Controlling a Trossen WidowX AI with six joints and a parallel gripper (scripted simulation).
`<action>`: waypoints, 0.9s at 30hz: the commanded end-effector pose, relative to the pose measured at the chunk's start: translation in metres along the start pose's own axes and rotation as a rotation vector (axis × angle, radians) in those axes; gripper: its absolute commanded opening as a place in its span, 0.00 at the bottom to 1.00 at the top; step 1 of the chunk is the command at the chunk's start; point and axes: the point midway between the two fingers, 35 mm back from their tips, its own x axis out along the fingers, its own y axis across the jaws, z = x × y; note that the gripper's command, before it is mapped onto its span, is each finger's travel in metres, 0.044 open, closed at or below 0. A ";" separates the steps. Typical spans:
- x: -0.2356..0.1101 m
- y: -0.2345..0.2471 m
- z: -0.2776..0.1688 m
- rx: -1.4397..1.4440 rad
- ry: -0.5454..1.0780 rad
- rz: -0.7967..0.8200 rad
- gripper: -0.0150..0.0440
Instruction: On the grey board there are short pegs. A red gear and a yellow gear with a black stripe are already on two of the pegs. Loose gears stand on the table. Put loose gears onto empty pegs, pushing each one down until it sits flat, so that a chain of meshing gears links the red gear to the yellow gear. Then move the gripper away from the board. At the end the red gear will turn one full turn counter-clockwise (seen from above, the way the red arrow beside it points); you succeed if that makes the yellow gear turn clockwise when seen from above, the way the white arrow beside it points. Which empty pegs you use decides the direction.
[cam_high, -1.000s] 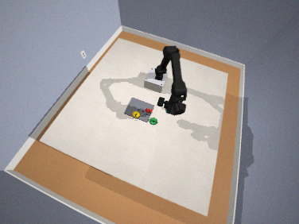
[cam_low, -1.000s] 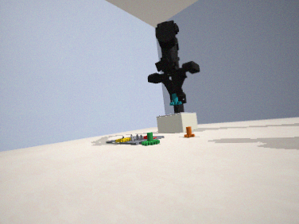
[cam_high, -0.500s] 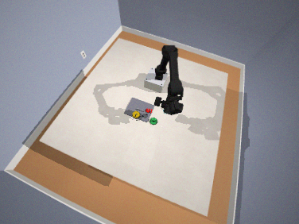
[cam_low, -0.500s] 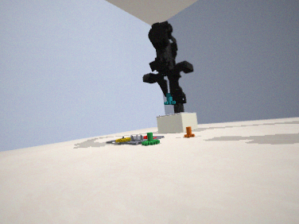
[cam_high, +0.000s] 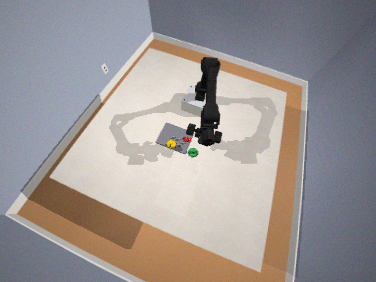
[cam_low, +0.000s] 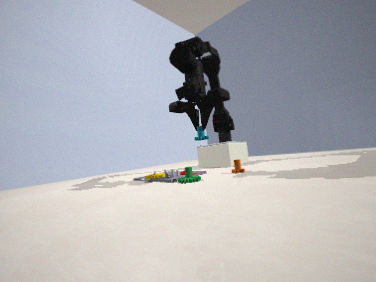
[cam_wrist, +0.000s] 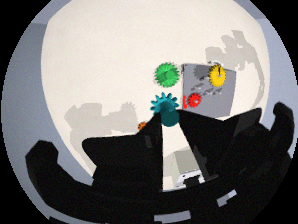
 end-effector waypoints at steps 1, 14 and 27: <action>0.006 -0.010 0.002 -0.002 0.002 -0.005 0.25; 0.023 -0.045 0.006 -0.002 0.001 -0.008 0.25; 0.041 -0.079 0.006 -0.002 0.002 -0.012 0.25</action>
